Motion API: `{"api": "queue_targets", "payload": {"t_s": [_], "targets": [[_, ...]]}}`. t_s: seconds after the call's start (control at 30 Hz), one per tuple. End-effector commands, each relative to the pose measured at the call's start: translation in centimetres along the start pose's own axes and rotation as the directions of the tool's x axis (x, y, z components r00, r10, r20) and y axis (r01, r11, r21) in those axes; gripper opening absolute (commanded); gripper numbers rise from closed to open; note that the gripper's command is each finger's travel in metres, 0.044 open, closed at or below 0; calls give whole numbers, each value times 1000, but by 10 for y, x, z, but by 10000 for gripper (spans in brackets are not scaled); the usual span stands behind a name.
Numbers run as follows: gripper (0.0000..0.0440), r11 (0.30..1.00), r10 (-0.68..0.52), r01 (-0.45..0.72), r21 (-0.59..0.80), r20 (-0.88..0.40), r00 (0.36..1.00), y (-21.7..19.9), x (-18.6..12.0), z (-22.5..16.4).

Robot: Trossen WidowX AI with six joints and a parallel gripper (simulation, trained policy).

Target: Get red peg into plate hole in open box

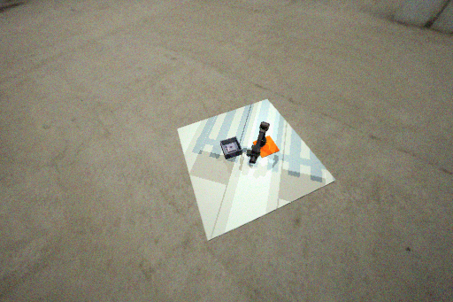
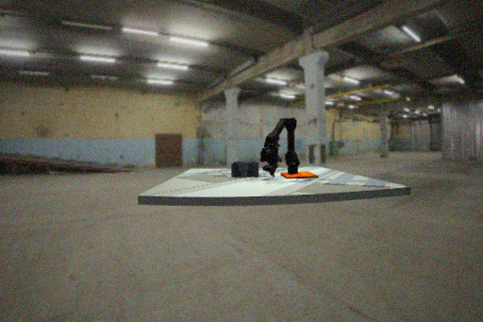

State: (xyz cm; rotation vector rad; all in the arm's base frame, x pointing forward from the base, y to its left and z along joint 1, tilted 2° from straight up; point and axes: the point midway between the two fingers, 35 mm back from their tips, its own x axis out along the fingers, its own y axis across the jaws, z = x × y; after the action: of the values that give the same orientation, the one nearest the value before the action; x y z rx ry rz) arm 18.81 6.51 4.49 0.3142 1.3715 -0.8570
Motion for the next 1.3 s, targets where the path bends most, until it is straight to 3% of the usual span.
{"api": "queue_targets", "payload": {"t_s": [0.0, 0.5, 0.87, 1.27], "targets": [[0, 1000, 8, -8, -4, 48, 999, -6, -18, 14], [0, 992, 22, -44, 120, 176, 984, -37, -75, 70], [0, 958, 14, -76, 277, 218, 976, -50, -80, 117], [0, 919, 2, -93, 383, 231, 973, -62, -64, 166]]}}
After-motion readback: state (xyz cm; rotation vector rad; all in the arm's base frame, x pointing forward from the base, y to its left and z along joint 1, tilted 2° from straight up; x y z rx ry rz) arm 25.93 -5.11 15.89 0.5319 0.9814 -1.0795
